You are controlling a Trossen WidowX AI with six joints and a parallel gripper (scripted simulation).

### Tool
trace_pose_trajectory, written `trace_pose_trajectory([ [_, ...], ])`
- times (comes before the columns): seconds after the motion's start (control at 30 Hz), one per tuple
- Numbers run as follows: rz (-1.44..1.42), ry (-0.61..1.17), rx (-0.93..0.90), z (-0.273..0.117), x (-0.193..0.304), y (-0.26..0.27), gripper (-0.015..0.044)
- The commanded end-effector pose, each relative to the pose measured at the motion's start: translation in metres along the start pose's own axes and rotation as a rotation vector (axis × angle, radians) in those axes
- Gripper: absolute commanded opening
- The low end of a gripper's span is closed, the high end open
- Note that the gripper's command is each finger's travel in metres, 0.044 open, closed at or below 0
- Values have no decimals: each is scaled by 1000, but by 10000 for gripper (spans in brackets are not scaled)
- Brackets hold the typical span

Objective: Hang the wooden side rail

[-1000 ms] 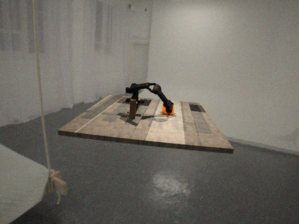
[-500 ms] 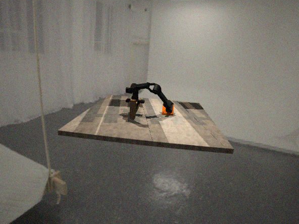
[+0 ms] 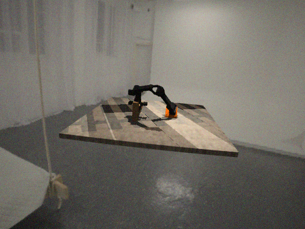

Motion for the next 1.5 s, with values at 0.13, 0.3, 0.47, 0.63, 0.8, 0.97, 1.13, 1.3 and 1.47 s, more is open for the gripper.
trace_pose_trajectory([
  [0.13, -4, -6, -18, -6, 4, 1, 0],
  [0.3, -4, -6, -18, -6, 4, 2, 0],
  [0.47, -4, -6, -18, -6, 5, 1, 0],
  [0.63, -4, -6, -18, -6, 6, 1, 0],
  [0.8, -4, -6, -18, -6, 6, 0, 0],
  [0.97, -4, -6, -18, -6, 7, 1, 0],
  [1.13, -4, -6, -18, -6, 7, 2, 0],
  [1.3, -4, -6, -18, -6, 8, 2, 0],
  [1.47, -4, -6, -18, -6, 8, 2, 0],
])
Point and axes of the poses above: the point midway between the two fingers, 35 mm back from their tips, its own z axis out along the fingers, its own y axis across the jaws, x = y × z, the point moved 9 cm from there along -z, back along the fingers, and after that the axes turned 12 degrees about -z, right-handed, at the moved point
